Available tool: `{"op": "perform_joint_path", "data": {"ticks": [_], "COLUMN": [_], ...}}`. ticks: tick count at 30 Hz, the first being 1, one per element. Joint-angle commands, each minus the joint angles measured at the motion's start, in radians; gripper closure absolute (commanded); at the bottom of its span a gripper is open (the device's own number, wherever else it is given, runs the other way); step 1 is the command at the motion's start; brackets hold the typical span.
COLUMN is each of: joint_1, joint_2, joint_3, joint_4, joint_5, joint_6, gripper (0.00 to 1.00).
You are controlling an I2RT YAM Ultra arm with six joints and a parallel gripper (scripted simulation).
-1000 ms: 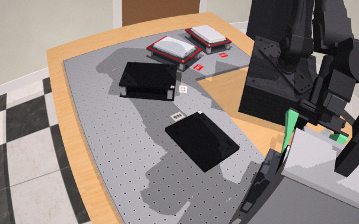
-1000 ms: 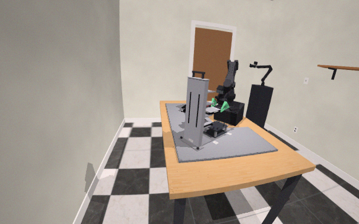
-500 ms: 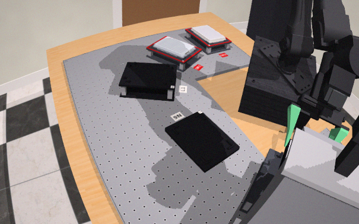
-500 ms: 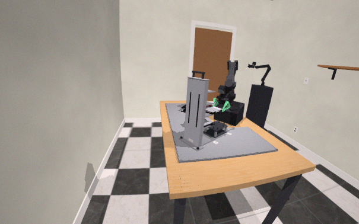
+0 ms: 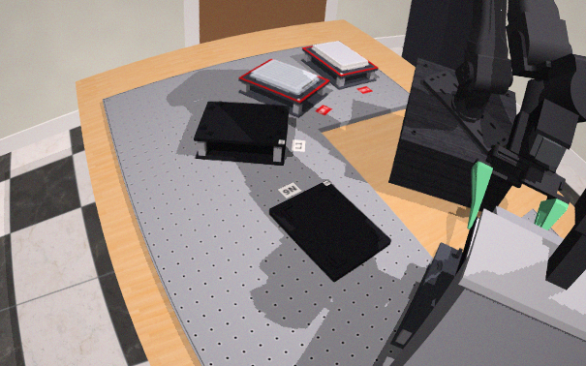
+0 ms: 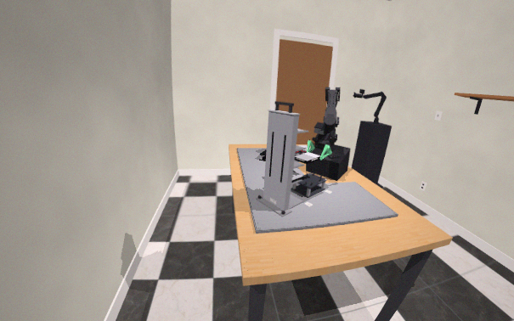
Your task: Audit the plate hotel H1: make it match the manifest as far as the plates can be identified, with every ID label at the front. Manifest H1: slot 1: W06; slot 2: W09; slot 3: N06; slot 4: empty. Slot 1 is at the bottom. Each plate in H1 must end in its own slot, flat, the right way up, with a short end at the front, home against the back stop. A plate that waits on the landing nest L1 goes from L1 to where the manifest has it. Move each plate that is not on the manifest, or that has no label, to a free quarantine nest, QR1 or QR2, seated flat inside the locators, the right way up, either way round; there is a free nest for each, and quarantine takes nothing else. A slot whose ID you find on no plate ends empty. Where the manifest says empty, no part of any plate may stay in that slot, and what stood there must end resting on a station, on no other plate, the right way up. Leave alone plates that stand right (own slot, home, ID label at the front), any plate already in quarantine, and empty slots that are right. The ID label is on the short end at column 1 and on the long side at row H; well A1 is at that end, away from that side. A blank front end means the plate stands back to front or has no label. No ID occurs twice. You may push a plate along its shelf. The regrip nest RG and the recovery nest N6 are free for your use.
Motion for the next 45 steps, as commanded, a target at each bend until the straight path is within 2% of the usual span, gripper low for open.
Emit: {"op": "perform_joint_path", "data": {"ticks": [1, 14, 16, 17, 19, 31, 33, 34, 36, 41, 43, 45], "joint_1": [0.015, 0.062, 0.062, 0.065, 0.074, 0.126, 0.126, 0.130, 0.140, 0.164, 0.156, 0.151], "joint_2": [-0.037, -0.098, -0.098, -0.103, -0.112, -0.166, -0.166, -0.171, -0.180, -0.203, -0.200, -0.191], "joint_3": [-0.006, -0.069, -0.069, -0.039, -0.081, -0.127, -0.127, -0.098, -0.138, -0.156, -0.141, -0.161], "joint_4": [-0.002, -0.028, -0.028, -0.017, -0.026, -0.061, -0.061, -0.049, -0.066, -0.082, -0.050, -0.044], "joint_5": [0.027, 0.066, 0.066, 0.069, 0.075, 0.117, 0.117, 0.121, 0.129, 0.149, 0.148, 0.148], "joint_6": [0.013, 0.042, 0.042, 0.045, 0.050, 0.084, 0.084, 0.087, 0.093, 0.110, 0.110, 0.110], "gripper": [0.14, 0.14, 0.14, 0.14, 0.14, 0.14, 0.14, 0.14, 0.14, 0.14, 0.14, 0.14]}}
